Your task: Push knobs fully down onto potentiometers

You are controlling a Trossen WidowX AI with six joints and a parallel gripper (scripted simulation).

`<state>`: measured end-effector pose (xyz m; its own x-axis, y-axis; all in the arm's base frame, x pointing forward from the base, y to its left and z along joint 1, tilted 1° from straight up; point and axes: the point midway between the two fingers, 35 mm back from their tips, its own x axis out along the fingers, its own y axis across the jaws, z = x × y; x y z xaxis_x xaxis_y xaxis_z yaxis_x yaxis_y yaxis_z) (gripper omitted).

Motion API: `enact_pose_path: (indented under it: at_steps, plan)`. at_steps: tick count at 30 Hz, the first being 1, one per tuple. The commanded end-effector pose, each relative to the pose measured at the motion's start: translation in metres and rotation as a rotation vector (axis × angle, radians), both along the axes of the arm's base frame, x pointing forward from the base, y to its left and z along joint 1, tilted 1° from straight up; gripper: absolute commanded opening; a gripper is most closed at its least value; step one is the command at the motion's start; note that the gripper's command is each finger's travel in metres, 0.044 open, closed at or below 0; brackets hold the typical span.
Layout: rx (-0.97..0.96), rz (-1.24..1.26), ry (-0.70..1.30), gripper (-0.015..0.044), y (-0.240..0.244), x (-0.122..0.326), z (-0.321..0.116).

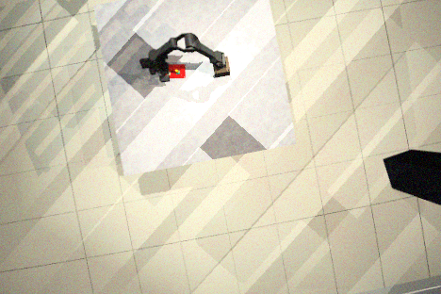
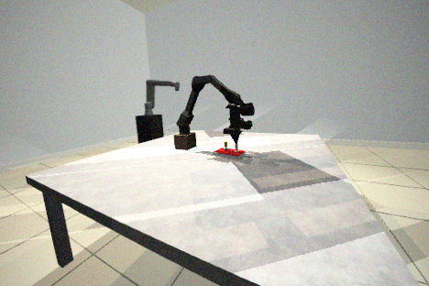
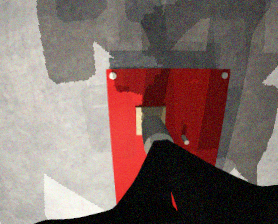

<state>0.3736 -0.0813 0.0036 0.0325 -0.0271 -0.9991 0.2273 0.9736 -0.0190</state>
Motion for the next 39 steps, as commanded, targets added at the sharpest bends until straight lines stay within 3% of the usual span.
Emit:
enact_pose_path:
  at_steps: [1,39]
  plan:
    - [0.004,-0.003,0.005,0.0000,-0.0004,0.0030,-0.0159]
    - [0.004,-0.003,0.005,0.0000,-0.0005,0.0031,-0.0216]
